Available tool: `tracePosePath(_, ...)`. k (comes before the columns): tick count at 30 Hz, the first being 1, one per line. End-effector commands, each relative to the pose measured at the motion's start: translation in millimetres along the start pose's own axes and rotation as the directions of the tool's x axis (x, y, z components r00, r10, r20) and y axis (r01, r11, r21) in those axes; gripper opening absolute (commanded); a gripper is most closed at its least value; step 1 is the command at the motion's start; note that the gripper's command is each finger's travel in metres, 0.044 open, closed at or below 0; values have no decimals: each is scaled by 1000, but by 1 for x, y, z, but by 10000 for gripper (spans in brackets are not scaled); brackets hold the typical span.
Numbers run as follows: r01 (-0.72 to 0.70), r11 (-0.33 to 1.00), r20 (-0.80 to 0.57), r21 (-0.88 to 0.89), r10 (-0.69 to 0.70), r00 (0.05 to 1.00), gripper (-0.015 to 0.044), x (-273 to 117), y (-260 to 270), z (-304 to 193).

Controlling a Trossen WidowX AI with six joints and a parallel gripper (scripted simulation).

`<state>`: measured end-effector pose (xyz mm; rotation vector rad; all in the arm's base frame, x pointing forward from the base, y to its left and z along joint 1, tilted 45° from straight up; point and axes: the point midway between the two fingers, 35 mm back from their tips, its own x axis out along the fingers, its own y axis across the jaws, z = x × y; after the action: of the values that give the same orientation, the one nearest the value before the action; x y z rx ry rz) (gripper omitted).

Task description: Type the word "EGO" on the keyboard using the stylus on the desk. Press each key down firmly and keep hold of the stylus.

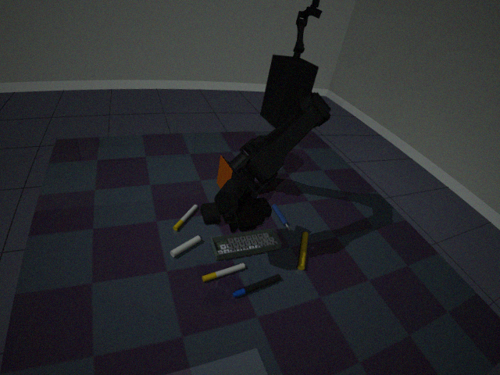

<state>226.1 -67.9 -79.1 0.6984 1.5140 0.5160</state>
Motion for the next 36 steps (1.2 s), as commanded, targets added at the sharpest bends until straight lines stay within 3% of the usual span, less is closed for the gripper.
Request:
tracePosePath(1, 2, 1000, -3, -3, -2, 1000, 0, 0, 2, -1)
tracePosePath(8, -2, 1000, -4, -2, 2, 1000, 0, 1, 74, -1)
tracePosePath(20, -3, 1000, -4, -2, 3, 1000, 0, 1, 76, -2)
tracePosePath(26, 0, 1000, -4, -2, 0, 1000, 0, -57, 76, -1)
tracePosePath(36, 2, 1000, 12, -2, -2, 1000, 0, -57, 74, 2)
